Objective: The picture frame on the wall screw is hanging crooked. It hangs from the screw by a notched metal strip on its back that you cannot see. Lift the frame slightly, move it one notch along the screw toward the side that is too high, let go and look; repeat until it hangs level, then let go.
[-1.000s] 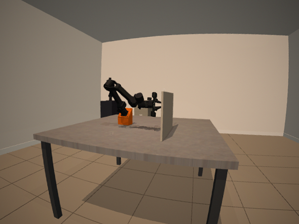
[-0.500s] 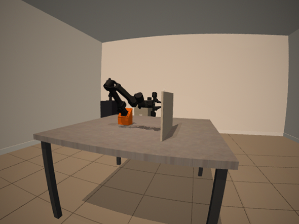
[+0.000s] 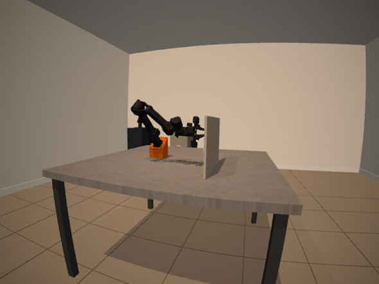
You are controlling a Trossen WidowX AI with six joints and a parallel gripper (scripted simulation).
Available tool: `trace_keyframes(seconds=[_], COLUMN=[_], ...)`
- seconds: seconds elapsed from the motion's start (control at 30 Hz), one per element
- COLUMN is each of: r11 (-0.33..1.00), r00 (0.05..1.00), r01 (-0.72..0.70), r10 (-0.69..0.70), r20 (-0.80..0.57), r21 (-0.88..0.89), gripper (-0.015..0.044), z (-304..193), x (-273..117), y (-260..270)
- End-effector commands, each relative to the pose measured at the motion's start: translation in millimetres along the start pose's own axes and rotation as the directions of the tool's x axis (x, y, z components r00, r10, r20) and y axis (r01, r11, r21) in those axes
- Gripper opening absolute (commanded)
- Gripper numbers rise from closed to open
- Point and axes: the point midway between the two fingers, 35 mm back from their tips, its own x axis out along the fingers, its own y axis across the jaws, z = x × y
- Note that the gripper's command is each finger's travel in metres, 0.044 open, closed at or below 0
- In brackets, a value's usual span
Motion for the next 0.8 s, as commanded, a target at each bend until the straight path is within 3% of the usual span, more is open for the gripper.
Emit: trace_keyframes(seconds=[0.0,0.77], r11=[1.000,1.000], r00=[1.000,1.000], r01=[-0.018,-0.018], r10=[0.018,0.018], r20=[-0.002,-0.002], r21=[0.001,0.001], gripper=[0.0000,0.0000], z=[-0.2,-0.2], x=[0.2,0.1], y=[7.0,8.2])
